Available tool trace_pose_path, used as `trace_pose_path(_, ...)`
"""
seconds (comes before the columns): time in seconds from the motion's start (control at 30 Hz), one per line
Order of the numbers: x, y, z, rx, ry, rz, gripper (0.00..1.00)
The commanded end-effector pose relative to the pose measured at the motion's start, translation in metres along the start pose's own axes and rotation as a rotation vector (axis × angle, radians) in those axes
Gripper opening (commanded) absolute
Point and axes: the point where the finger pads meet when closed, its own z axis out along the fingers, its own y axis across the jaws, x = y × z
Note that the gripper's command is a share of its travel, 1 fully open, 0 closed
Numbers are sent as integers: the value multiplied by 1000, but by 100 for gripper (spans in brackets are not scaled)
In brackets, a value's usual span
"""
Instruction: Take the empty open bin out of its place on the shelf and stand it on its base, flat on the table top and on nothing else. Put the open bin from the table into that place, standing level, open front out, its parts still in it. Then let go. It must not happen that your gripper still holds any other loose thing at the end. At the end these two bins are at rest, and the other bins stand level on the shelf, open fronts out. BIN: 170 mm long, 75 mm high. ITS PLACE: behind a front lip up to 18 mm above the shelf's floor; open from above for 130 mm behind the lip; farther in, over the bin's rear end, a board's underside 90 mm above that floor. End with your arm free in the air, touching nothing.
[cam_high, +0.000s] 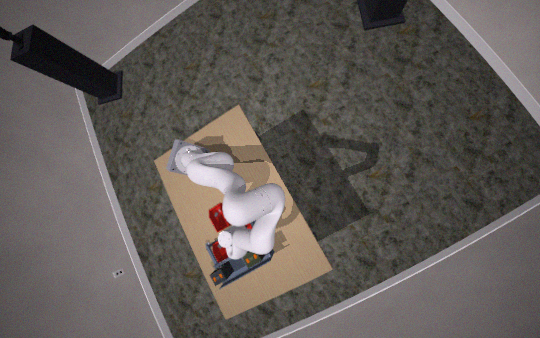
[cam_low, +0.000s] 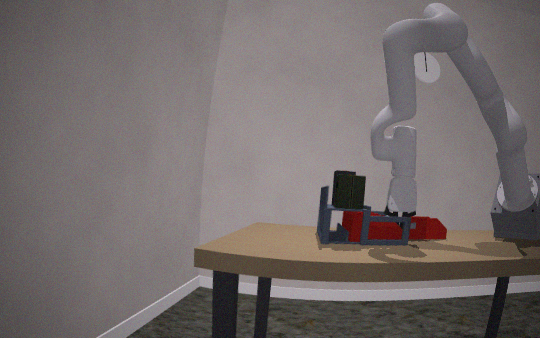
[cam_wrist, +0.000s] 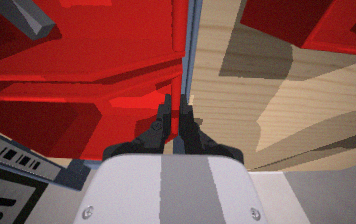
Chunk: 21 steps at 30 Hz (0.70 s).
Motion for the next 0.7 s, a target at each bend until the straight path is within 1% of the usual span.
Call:
trace_pose_path(0.0, 0, 0, 0, 1, 0, 0, 0)
trace_pose_path(0.67, 0, 0, -2, 1, 0, 0, 0)
